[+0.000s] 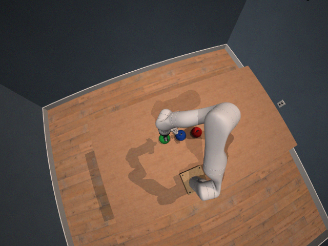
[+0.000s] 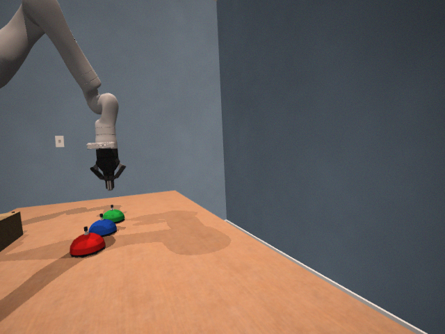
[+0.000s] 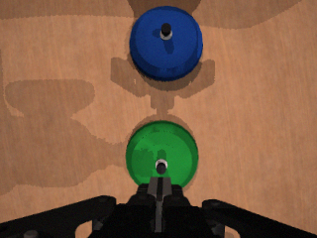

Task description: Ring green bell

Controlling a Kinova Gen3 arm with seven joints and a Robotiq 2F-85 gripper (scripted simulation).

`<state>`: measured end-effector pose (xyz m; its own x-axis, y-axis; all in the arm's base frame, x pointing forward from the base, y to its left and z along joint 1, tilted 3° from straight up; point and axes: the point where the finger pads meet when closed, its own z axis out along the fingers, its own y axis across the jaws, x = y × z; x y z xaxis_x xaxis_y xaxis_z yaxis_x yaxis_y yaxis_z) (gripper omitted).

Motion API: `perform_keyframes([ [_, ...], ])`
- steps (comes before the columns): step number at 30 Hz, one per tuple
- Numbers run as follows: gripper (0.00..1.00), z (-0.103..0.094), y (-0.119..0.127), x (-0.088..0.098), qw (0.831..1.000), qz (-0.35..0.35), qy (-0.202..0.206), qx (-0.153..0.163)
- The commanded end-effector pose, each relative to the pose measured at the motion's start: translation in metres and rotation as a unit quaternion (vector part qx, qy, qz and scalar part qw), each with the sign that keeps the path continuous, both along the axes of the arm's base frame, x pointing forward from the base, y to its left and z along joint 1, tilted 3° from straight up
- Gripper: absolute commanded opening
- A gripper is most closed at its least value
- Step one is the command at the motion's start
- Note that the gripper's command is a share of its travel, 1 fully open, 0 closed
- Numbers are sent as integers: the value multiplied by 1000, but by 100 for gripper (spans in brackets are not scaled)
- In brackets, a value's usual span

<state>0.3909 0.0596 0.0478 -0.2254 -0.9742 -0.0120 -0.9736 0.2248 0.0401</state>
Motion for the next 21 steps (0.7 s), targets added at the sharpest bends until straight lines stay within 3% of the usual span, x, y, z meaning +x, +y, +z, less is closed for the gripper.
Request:
perform_keyframes([
  [1,0,-7,1,-1,1000,-1,0,0],
  [21,0,-41,1,0,1000,-1,1,0],
])
